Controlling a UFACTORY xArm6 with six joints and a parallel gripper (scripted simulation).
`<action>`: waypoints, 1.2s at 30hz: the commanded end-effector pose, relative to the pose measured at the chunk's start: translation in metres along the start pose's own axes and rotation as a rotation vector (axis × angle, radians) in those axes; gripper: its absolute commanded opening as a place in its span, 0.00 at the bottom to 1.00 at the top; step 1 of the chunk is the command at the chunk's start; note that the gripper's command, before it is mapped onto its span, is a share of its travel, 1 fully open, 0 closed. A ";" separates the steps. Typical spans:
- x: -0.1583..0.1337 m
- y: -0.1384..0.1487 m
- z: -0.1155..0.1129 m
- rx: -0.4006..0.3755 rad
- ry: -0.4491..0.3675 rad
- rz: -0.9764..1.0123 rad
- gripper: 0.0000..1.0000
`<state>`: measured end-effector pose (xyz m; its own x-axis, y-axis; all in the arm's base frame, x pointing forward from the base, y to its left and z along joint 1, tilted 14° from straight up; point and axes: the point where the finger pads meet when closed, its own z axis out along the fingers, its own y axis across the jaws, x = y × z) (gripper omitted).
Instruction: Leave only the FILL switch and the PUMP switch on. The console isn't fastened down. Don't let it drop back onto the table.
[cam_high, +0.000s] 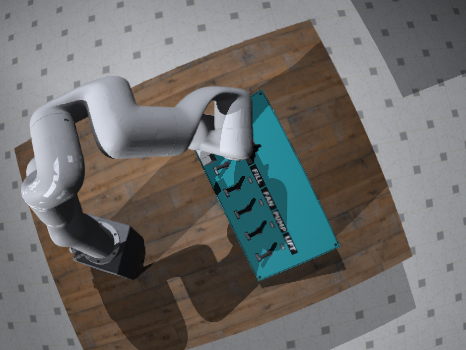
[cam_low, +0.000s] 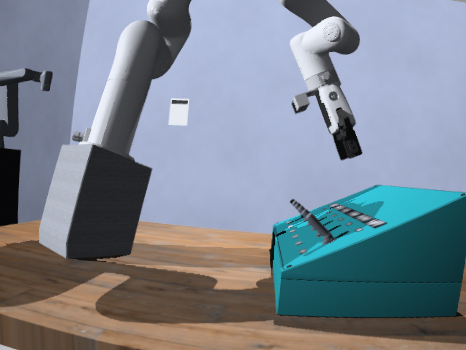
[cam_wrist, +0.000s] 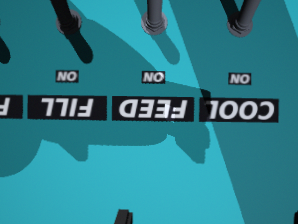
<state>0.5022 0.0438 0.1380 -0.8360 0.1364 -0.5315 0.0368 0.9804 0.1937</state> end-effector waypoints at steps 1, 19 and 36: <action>-0.002 0.000 -0.001 0.000 -0.003 0.000 1.00; -0.002 0.000 -0.001 0.000 -0.003 0.000 1.00; -0.002 -0.031 -0.001 0.000 -0.003 0.000 1.00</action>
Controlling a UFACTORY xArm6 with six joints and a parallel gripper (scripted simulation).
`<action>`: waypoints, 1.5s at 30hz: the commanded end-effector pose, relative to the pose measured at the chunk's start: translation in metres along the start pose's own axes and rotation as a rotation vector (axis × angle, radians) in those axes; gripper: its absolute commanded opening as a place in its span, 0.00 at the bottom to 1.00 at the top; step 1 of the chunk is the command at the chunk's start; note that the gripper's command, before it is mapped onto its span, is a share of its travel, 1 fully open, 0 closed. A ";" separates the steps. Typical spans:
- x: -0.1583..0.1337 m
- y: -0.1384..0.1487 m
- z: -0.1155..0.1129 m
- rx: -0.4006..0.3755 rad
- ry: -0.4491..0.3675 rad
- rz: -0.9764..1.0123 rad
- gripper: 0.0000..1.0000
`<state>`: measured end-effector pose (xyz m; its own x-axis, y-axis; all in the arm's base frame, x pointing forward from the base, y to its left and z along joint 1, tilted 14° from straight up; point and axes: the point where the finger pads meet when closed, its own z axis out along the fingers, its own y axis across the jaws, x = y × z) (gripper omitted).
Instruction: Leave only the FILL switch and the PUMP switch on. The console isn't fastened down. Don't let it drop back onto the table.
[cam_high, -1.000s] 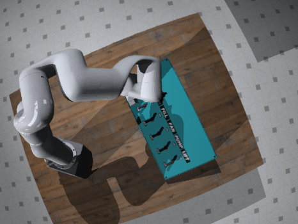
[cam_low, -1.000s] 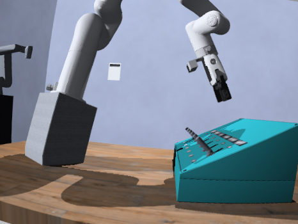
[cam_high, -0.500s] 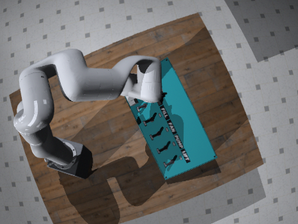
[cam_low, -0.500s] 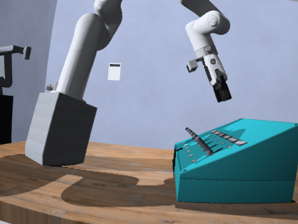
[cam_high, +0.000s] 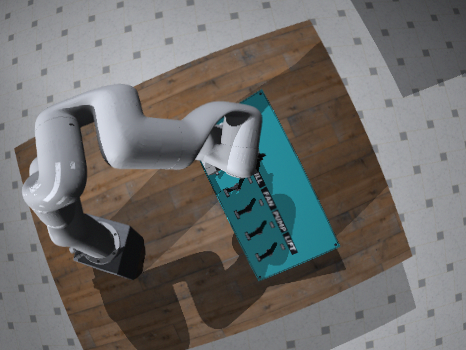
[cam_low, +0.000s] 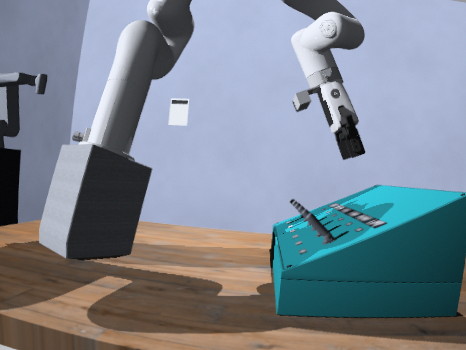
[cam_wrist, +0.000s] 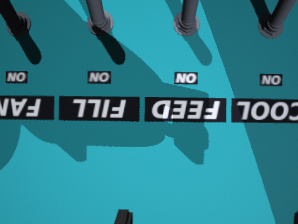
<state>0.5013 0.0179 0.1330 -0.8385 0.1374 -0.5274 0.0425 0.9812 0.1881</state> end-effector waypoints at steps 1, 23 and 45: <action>-0.002 -0.008 -0.001 -0.008 -0.008 -0.002 1.00; -0.002 -0.046 0.000 -0.008 -0.008 -0.002 1.00; -0.002 -0.046 0.000 -0.008 -0.008 -0.002 1.00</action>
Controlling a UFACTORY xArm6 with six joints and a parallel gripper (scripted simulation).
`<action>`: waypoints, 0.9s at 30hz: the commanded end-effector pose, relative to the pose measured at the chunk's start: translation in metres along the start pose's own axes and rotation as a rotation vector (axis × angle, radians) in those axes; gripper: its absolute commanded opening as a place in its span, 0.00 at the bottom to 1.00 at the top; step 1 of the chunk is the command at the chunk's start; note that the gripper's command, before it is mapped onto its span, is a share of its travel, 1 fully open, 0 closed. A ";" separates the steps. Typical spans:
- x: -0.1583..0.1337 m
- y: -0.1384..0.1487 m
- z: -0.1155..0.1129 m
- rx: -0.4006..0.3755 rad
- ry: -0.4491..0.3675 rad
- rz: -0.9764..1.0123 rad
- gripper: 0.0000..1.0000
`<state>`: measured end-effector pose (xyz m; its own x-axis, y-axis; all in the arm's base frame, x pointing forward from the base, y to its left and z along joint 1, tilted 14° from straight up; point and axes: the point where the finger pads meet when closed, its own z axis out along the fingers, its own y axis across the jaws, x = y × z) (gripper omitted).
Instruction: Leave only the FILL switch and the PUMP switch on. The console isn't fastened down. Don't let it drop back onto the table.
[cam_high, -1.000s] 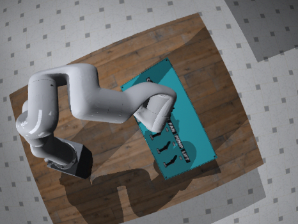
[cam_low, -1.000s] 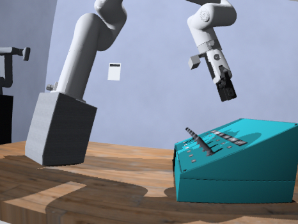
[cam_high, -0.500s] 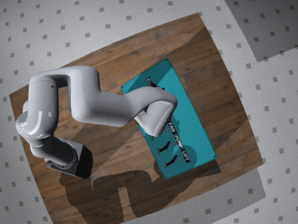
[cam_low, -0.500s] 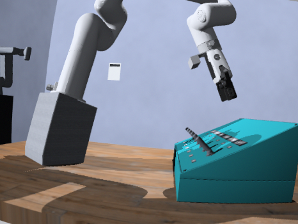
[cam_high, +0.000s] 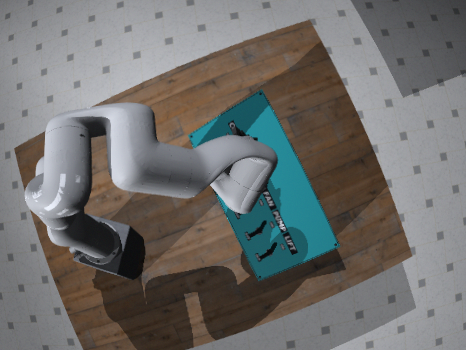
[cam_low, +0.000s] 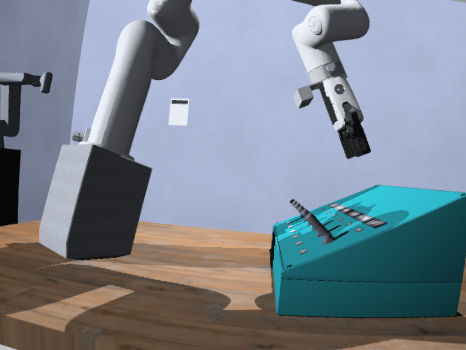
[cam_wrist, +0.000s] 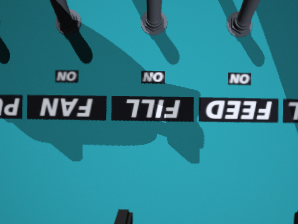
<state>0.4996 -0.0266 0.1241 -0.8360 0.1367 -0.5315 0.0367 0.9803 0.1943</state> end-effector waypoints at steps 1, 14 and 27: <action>-0.002 0.000 -0.001 0.000 -0.003 -0.001 1.00; -0.002 0.000 -0.001 0.000 -0.003 -0.001 1.00; -0.002 -0.003 -0.001 0.000 -0.003 -0.001 1.00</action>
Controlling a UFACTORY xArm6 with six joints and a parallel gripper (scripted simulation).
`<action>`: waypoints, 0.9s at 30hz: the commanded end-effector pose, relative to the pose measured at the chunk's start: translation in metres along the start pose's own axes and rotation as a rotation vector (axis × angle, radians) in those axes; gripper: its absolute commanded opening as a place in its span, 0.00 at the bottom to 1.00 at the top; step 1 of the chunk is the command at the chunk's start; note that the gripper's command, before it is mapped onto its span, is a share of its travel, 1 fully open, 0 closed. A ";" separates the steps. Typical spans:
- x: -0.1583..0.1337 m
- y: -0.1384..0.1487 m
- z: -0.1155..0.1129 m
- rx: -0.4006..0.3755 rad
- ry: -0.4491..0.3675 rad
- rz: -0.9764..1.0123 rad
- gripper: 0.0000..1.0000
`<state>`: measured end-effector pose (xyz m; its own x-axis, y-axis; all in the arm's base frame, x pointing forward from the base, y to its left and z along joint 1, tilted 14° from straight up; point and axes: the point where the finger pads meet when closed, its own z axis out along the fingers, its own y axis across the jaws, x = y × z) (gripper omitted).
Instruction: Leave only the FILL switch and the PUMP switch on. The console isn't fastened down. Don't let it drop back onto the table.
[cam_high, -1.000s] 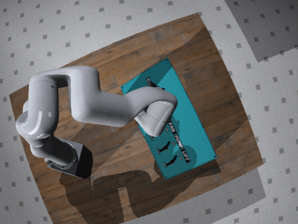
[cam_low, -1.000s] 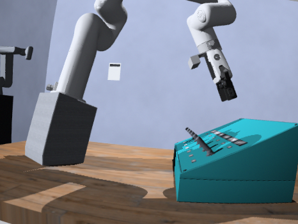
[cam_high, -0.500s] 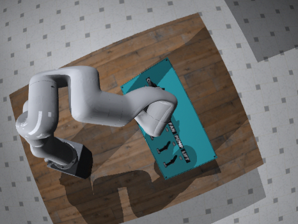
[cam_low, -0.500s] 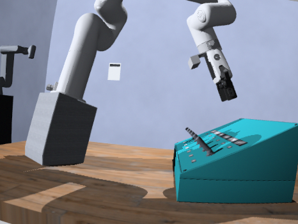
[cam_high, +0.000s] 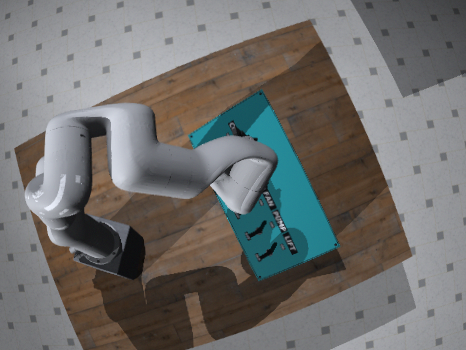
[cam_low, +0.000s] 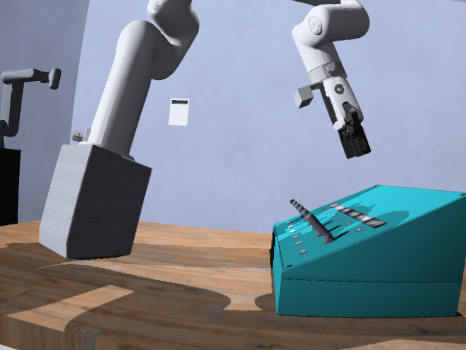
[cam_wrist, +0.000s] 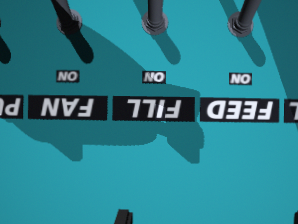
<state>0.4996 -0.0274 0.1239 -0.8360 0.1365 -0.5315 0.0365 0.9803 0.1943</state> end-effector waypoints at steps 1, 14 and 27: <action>-0.002 -0.003 -0.001 0.000 -0.003 0.000 1.00; -0.002 -0.031 -0.001 0.000 -0.003 0.000 1.00; -0.002 -0.070 -0.001 0.000 -0.003 0.000 1.00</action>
<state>0.4971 -0.0907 0.1114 -0.8371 0.1376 -0.5294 0.0386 0.9803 0.1937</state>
